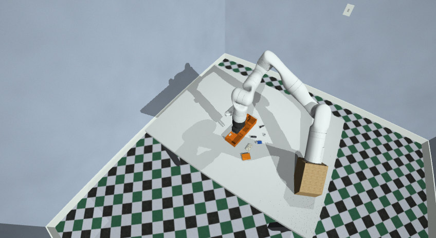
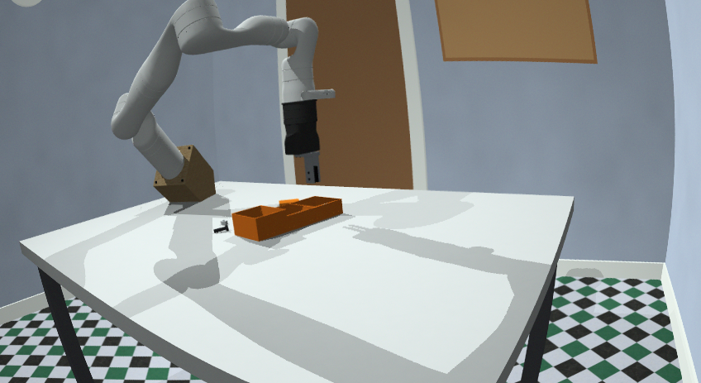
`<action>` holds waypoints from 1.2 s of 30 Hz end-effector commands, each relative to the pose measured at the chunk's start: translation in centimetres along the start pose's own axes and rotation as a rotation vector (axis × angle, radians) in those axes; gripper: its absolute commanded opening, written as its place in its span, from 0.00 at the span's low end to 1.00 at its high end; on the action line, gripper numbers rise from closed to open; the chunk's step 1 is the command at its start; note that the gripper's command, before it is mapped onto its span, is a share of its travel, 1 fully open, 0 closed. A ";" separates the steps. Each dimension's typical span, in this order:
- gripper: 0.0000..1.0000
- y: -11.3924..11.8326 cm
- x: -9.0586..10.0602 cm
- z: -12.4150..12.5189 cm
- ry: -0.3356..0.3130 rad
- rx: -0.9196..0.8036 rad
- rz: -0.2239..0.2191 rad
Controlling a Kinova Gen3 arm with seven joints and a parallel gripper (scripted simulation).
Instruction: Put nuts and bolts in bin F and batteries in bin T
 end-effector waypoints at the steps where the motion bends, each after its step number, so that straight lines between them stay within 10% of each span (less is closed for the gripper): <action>1: 0.31 -1.6 0.0 -0.5 -0.003 0.017 0.001; 36: 0.31 -1.6 -6.0 -0.5 -0.003 0.017 0.001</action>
Point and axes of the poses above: the point where the finger pads meet when closed, its own x axis back along the fingers, its own y axis across the jaws, z = x × y, the point moved 7 cm from there along x, back along the fingers
